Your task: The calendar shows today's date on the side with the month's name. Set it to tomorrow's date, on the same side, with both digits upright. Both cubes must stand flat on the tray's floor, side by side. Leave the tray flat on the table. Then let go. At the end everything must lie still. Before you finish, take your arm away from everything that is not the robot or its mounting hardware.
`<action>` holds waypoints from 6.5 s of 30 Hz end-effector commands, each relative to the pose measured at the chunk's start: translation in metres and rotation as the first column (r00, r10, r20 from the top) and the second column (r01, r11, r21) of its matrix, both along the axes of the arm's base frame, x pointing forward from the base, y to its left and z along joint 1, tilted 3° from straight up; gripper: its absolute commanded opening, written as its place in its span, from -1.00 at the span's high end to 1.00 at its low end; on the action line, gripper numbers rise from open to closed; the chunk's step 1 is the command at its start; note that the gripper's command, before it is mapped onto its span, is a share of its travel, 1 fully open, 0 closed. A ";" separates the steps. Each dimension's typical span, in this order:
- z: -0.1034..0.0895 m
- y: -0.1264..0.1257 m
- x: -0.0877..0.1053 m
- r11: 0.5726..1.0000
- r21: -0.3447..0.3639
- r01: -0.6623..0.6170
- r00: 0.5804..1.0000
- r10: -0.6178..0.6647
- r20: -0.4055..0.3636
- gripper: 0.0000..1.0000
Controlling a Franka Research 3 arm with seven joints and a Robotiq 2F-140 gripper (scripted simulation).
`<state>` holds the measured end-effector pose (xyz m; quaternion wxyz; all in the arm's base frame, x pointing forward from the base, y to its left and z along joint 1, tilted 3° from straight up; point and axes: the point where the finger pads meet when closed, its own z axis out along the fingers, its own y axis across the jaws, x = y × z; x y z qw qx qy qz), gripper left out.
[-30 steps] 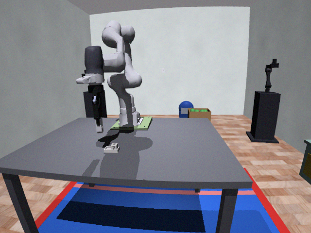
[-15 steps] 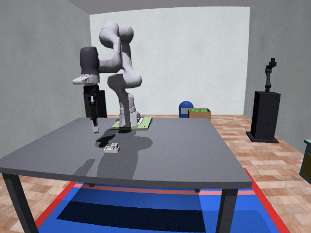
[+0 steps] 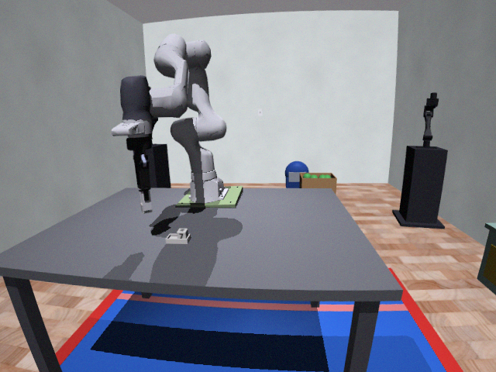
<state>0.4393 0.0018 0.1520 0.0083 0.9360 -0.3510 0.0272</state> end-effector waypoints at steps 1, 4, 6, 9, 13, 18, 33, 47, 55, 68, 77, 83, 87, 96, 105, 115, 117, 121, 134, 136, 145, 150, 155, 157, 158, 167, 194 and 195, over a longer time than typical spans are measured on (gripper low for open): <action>0.000 -0.006 0.003 0.985 0.004 -0.173 0.985 0.173 -0.005 0.68; 0.000 -0.010 0.003 0.978 0.003 -0.207 0.978 0.207 -0.006 0.68; 0.000 -0.015 0.004 0.970 0.001 -0.242 0.970 0.242 -0.007 0.68; 0.000 -0.016 0.004 0.967 0.001 -0.256 0.967 0.256 -0.008 0.68; -0.001 -0.026 0.005 0.942 -0.003 -0.335 0.942 0.335 -0.011 0.68; -0.001 -0.034 0.005 0.916 -0.006 -0.400 0.916 0.400 -0.014 0.68; -0.003 -0.056 0.005 0.831 -0.012 -0.556 0.831 0.556 -0.024 0.68; -0.004 -0.056 0.005 0.831 -0.012 -0.556 0.831 0.556 -0.024 0.68; -0.026 -0.056 0.006 0.831 -0.011 -0.556 0.831 0.556 -0.024 0.68; -0.077 -0.058 0.009 0.831 -0.011 -0.556 0.831 0.556 -0.024 0.68; -0.096 -0.059 0.009 0.831 -0.011 -0.556 0.831 0.556 -0.024 0.68; -0.099 -0.059 0.010 0.831 -0.011 -0.556 0.831 0.556 -0.024 0.68; -0.099 -0.059 0.010 0.831 -0.011 -0.556 0.831 0.556 -0.024 0.68; -0.099 -0.059 0.010 0.831 -0.011 -0.556 0.831 0.556 -0.024 0.68; -0.099 -0.059 0.010 0.831 -0.011 -0.556 0.831 0.556 -0.024 0.68; -0.099 -0.059 0.010 0.831 -0.011 -0.556 0.831 0.556 -0.024 0.68; -0.099 -0.059 0.010 0.831 -0.011 -0.556 0.831 0.556 -0.024 0.68; -0.099 -0.058 0.010 0.831 -0.011 -0.556 0.831 0.556 -0.024 0.68; -0.099 -0.057 0.010 0.828 -0.012 -0.560 0.828 0.560 -0.024 0.68; -0.099 -0.057 0.010 0.828 -0.012 -0.561 0.828 0.560 -0.024 0.68; -0.099 -0.057 0.010 0.828 -0.012 -0.561 0.828 0.560 -0.024 0.68; -0.099 -0.057 0.010 0.828 -0.012 -0.561 0.828 0.560 -0.024 0.68; -0.099 -0.057 0.010 0.828 -0.012 -0.561 0.828 0.560 -0.024 0.68; -0.099 -0.057 0.010 0.828 -0.012 -0.561 0.828 0.560 -0.024 0.68; -0.099 -0.057 0.010 0.828 -0.012 -0.561 0.828 0.560 -0.024 0.68; -0.099 -0.057 0.010 0.828 -0.012 -0.561 0.828 0.560 -0.024 0.68; -0.099 -0.057 0.010 0.828 -0.012 -0.561 0.828 0.560 -0.024 0.68; -0.099 -0.057 0.010 0.828 -0.012 -0.561 0.828 0.560 -0.024 0.68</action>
